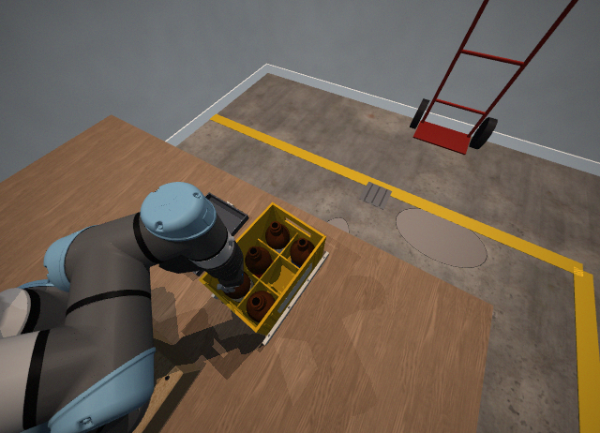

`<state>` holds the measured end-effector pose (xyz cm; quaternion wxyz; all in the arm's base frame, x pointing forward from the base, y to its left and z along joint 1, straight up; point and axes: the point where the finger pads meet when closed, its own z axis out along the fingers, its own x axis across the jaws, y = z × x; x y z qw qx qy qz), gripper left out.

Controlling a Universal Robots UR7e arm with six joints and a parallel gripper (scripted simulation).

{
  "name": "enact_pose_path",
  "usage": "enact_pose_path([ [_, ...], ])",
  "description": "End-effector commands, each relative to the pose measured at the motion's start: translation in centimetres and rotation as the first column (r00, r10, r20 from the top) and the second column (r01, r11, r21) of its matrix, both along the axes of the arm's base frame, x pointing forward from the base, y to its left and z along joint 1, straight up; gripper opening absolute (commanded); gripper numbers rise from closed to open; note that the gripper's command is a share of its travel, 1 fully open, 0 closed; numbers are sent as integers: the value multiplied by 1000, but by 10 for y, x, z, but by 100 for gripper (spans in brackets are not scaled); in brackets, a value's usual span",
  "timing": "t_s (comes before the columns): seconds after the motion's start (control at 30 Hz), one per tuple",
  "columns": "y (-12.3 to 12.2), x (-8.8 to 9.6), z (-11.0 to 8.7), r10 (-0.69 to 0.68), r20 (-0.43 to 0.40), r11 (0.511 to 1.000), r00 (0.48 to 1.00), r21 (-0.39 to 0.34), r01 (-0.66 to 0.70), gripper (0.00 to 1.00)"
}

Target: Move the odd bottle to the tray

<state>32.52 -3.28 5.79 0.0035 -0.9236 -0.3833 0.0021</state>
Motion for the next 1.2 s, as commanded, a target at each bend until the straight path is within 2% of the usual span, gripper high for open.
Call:
enact_pose_path([
  [0.0, 0, 0, 0, 0, 1, 1000, 1000, -1, 0, 100],
  [0.13, 0, 0, 0, 0, 1, 1000, 1000, -1, 0, 100],
  [0.17, 0, 0, 0, 0, 1, 1000, 1000, -1, 0, 0],
  [1.17, 0, 0, 0, 0, 1, 1000, 1000, -1, 0, 0],
])
